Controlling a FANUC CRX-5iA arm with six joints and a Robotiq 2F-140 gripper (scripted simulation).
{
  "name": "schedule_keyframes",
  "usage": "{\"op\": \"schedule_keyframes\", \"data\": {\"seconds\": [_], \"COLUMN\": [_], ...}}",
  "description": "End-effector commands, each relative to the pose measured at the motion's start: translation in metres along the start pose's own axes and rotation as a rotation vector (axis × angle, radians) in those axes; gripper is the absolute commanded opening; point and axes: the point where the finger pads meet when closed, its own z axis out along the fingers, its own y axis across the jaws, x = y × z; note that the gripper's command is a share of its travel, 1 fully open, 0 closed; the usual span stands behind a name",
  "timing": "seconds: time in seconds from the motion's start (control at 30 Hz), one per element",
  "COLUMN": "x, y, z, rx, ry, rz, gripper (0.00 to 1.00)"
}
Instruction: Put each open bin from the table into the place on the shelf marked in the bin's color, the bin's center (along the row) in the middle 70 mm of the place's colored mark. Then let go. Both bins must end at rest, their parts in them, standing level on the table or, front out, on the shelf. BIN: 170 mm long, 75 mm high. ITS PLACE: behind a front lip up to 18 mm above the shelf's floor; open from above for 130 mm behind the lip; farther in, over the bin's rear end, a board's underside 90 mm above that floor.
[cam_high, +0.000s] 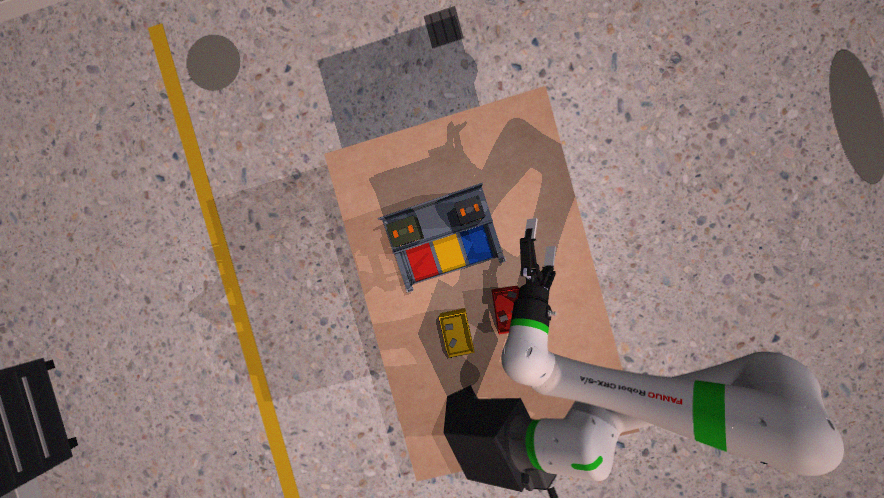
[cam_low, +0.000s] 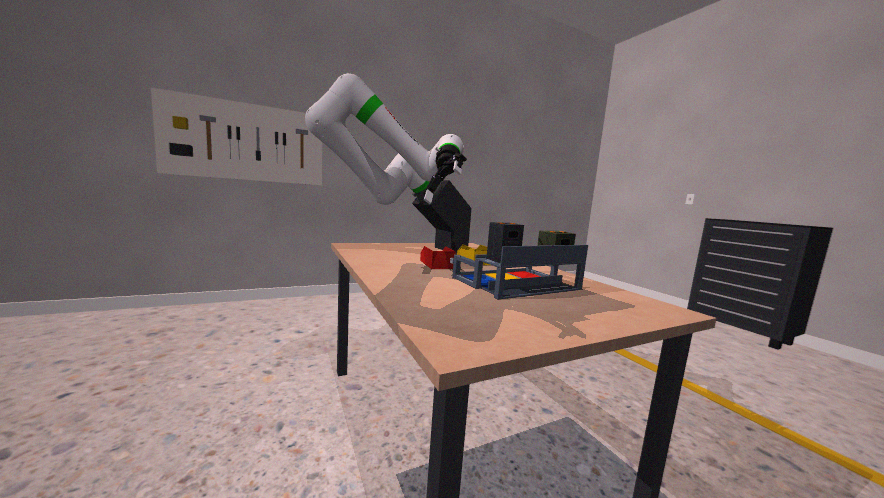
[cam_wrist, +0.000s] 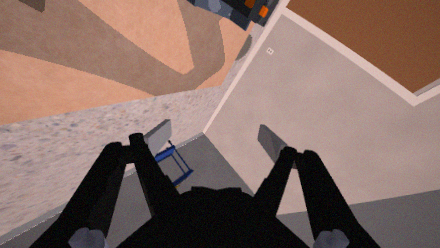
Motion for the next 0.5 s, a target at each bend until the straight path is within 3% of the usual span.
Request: {"op": "schedule_keyframes", "data": {"seconds": [0.0,0.23,0.3,0.37,0.47], "x": [-0.008,-0.045,-0.045,-0.062,-0.075], "y": [-0.004,-0.029,-0.029,-0.043,-0.055], "z": [0.009,0.046,0.046,0.061,0.072], "rx": [0.028,0.172,0.172,0.245,0.305], "ry": [-0.015,-0.088,-0.088,-0.121,-0.146], "rz": [0.019,0.117,0.117,0.171,0.215], "gripper": [1.00,1.00,1.00,1.00,1.00]}}
